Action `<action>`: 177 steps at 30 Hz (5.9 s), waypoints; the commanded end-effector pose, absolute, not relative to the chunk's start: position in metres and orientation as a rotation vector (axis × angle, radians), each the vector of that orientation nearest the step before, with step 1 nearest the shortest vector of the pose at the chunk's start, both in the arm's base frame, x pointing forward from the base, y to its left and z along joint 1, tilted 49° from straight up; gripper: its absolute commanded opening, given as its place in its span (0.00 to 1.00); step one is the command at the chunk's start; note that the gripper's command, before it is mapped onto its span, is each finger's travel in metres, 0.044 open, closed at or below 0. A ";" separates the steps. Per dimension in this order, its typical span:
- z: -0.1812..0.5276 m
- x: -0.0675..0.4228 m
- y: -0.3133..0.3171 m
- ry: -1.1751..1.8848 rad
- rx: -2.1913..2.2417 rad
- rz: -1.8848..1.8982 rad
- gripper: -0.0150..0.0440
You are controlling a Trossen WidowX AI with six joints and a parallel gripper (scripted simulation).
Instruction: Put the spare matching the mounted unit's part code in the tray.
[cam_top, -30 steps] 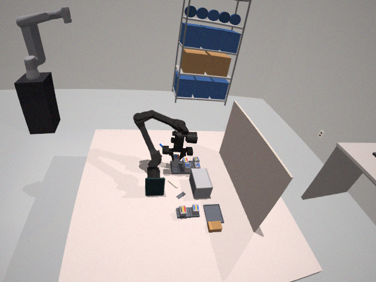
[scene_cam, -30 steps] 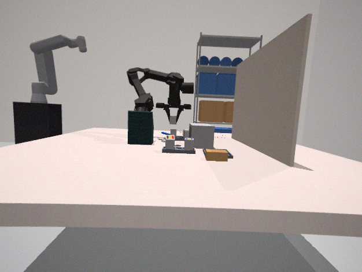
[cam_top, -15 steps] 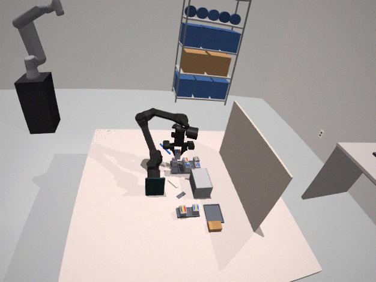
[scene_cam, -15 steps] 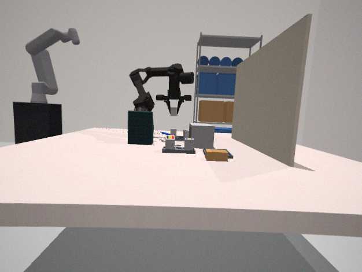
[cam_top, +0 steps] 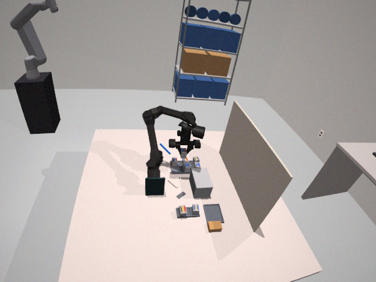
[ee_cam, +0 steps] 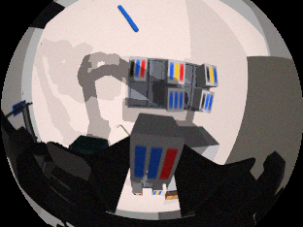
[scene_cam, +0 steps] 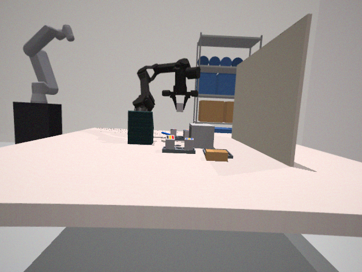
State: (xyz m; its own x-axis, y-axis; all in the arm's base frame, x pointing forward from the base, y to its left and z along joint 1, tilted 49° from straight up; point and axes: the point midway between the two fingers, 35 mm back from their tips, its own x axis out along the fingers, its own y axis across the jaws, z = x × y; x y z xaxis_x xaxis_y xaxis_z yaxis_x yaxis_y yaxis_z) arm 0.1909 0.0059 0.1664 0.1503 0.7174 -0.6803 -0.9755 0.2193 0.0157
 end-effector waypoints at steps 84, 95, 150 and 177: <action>-0.087 0.305 -0.232 0.638 -0.488 1.306 0.25; -0.093 0.307 -0.226 0.639 -0.489 1.306 0.25; -0.130 0.319 -0.190 0.639 -0.490 1.304 0.25; -0.147 0.322 -0.172 0.637 -0.489 1.304 0.25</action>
